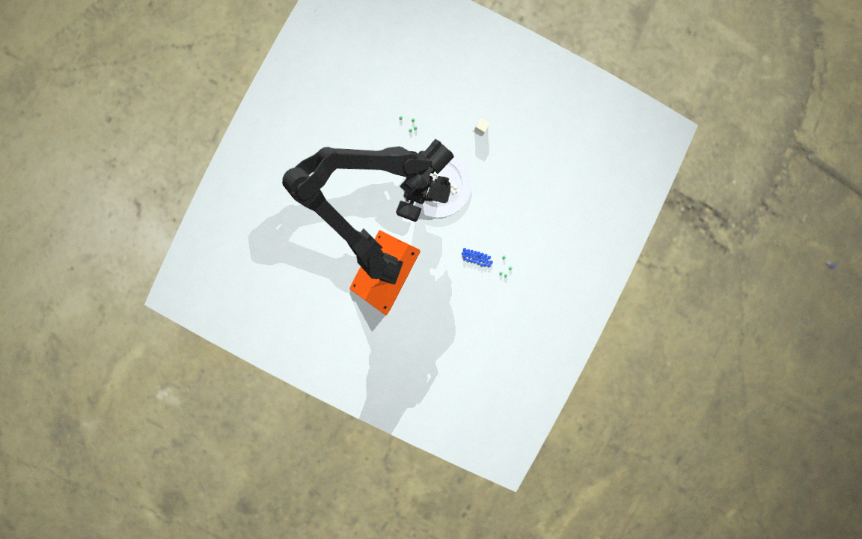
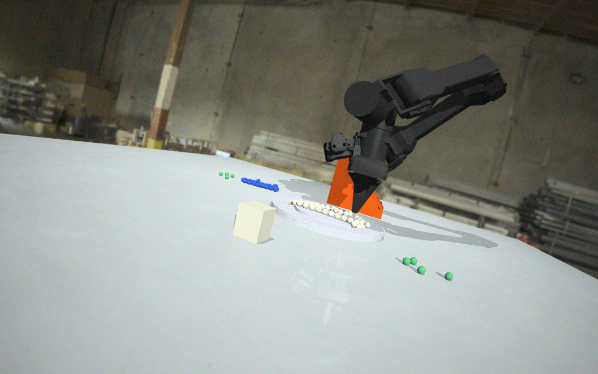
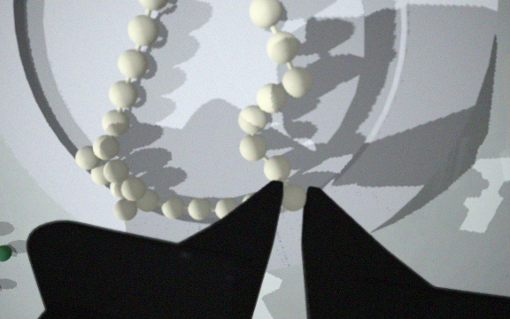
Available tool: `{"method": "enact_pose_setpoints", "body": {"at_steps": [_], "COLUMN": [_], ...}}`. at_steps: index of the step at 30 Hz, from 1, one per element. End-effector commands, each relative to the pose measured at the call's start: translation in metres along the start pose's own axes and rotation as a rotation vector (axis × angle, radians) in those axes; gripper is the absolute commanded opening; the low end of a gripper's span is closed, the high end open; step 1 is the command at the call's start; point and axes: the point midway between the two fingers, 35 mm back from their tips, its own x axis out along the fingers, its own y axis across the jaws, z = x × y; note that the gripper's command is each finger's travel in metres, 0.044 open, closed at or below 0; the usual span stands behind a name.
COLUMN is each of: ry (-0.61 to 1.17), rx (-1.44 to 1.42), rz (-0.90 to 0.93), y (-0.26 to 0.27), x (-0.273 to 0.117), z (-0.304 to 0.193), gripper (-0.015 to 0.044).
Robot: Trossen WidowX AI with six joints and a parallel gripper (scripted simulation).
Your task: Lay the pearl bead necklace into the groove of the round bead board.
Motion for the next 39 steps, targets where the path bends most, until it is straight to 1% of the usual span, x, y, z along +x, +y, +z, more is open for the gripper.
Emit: {"method": "enact_pose_setpoints", "body": {"at_steps": [1,9,10,26,39], "ry": [0.000,0.001,0.000,0.003,0.000], "rx": [0.000,0.000,-0.001,0.001,0.000], "rz": [0.003,0.003,0.008,0.004,0.003], "y": [-0.0046,-0.0046,-0.0023,-0.0035,-0.0035], "x": [-0.0009,0.0068,0.0013,0.0007,-0.0009], "z": [-0.0005,-0.0006,-0.0002,-0.0010,-0.0010], "gripper": [0.0000,0.0000,0.0026,0.0440,0.0440]}}
